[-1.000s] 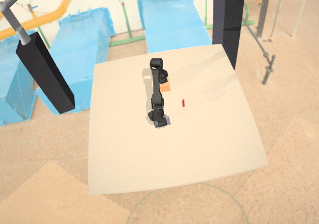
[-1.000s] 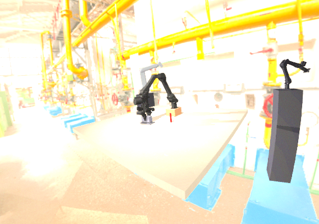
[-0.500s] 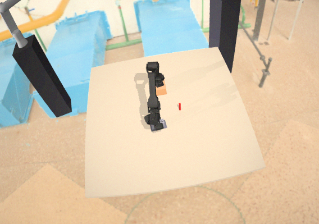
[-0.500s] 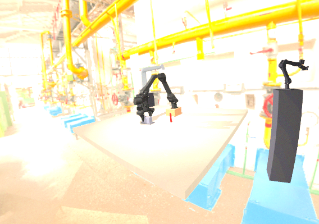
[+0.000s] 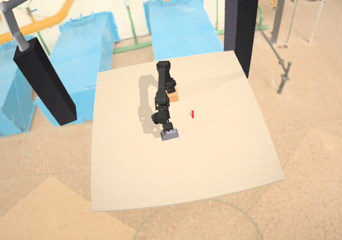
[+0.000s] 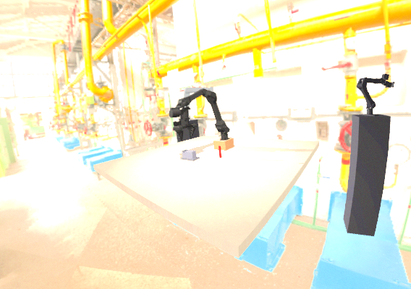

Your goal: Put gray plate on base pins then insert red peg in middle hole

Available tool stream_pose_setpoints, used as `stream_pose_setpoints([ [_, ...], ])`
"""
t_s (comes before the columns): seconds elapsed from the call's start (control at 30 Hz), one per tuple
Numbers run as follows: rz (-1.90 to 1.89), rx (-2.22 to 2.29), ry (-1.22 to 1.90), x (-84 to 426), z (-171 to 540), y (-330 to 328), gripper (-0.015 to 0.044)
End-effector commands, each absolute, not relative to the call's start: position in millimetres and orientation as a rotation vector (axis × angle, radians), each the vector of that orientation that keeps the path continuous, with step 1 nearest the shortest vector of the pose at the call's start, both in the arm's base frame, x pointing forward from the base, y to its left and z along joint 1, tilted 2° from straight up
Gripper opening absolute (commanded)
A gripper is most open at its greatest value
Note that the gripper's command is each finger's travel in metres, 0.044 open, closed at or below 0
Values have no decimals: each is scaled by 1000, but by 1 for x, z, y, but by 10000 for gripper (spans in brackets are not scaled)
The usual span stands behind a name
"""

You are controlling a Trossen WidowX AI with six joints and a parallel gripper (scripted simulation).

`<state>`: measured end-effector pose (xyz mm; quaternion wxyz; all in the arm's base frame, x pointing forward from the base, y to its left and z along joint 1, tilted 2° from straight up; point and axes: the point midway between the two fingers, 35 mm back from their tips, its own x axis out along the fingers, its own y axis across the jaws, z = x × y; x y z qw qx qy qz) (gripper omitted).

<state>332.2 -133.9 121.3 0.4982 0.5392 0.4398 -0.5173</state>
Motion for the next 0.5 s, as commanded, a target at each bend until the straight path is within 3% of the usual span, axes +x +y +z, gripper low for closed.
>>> stream_pose_setpoints([
  [0.0,-1253,1299,1090,330,124,-129,440],
  [0.2,-1143,1190,1172,316,123,-36,440],
  [0.47,-985,1026,1274,259,112,65,440],
])
